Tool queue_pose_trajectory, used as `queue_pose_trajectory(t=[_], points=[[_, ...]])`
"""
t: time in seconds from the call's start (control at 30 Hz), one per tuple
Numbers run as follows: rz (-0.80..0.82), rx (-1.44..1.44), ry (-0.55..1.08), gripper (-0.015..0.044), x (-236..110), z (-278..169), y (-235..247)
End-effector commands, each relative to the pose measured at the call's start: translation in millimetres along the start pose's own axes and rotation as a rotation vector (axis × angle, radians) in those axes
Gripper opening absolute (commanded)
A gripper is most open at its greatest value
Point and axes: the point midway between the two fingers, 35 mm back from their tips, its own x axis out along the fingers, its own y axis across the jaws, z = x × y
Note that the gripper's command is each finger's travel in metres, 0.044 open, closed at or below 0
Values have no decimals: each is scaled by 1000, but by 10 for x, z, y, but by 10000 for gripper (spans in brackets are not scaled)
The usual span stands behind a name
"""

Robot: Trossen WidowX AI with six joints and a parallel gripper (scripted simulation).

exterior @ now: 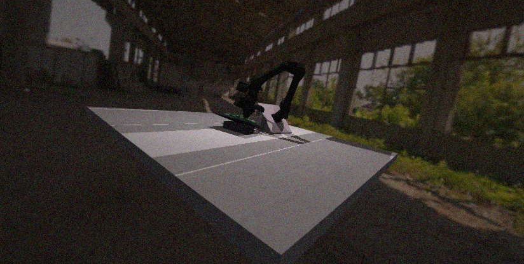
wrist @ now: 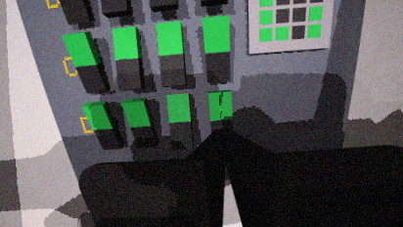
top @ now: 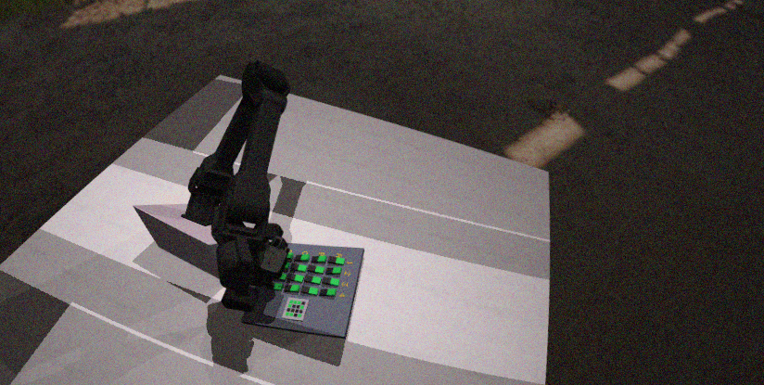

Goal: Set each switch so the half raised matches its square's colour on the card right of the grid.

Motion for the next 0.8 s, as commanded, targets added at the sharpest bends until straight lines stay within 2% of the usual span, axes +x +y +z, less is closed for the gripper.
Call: queue_pose_trajectory(t=[0.0,0.23,0.4,0.57,0.77], points=[[2,2,-5,0,8,7,1],[-1,0,0,0,-15,5,-4],[-1,3,22,0,-608,28,-10],[-1,3,23,0,-638,41,-1],[-2,3,22,0,-684,605,284]])
